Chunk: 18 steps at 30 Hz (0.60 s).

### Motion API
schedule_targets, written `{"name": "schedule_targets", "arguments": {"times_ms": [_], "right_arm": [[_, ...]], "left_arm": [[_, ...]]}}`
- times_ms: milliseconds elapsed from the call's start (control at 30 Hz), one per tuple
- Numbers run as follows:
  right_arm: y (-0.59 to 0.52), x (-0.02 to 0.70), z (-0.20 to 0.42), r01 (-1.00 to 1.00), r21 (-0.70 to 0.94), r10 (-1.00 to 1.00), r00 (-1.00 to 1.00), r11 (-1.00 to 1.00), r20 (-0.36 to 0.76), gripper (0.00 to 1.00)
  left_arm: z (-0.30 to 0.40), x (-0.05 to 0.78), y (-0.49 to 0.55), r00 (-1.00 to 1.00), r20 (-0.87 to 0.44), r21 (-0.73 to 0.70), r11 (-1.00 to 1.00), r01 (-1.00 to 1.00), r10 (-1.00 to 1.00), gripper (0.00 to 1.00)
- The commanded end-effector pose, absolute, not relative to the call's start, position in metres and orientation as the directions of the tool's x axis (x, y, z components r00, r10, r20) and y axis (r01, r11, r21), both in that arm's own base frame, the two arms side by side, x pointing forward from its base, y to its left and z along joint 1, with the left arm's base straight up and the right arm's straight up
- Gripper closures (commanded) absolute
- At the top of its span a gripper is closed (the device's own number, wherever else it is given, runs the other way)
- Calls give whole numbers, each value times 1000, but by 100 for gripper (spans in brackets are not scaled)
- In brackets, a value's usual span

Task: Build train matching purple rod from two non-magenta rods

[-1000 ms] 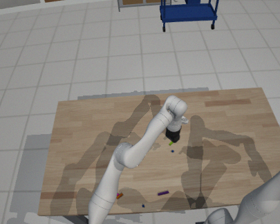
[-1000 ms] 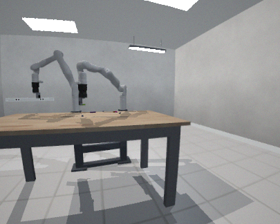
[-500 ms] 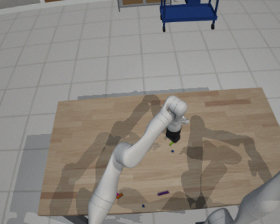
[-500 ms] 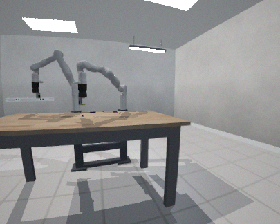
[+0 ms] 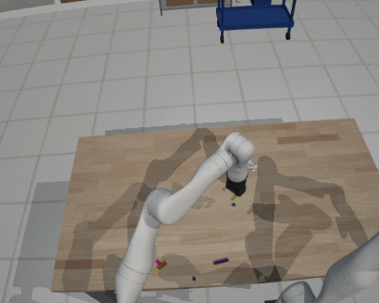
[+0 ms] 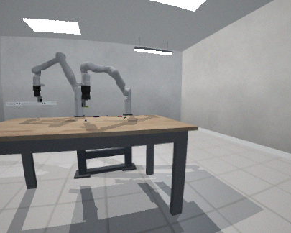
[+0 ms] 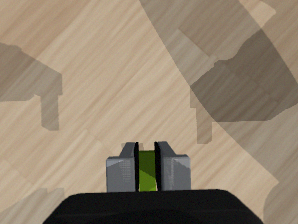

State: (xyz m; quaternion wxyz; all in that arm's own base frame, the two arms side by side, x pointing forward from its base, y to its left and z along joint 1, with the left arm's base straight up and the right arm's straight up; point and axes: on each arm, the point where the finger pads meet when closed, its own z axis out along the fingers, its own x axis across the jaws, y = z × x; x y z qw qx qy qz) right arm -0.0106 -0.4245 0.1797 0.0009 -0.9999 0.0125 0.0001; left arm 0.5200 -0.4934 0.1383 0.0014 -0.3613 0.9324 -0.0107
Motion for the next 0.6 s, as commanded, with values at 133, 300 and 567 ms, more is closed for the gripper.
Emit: {"name": "schedule_targets", "arguments": {"times_ms": [133,300,567], "right_arm": [[-425,-11,180,-25,0,-25,1000,-1000,0,0],[-425,-11,180,-25,0,-25,1000,-1000,0,0],[-425,-11,180,-25,0,-25,1000,-1000,0,0]], "left_arm": [[150,496,-490,-709,10,-50,707,-705,-706,76],[155,467,-479,-671,18,-59,669,-741,-741,76],[155,411,-444,-589,28,-56,587,-808,-808,76]]}}
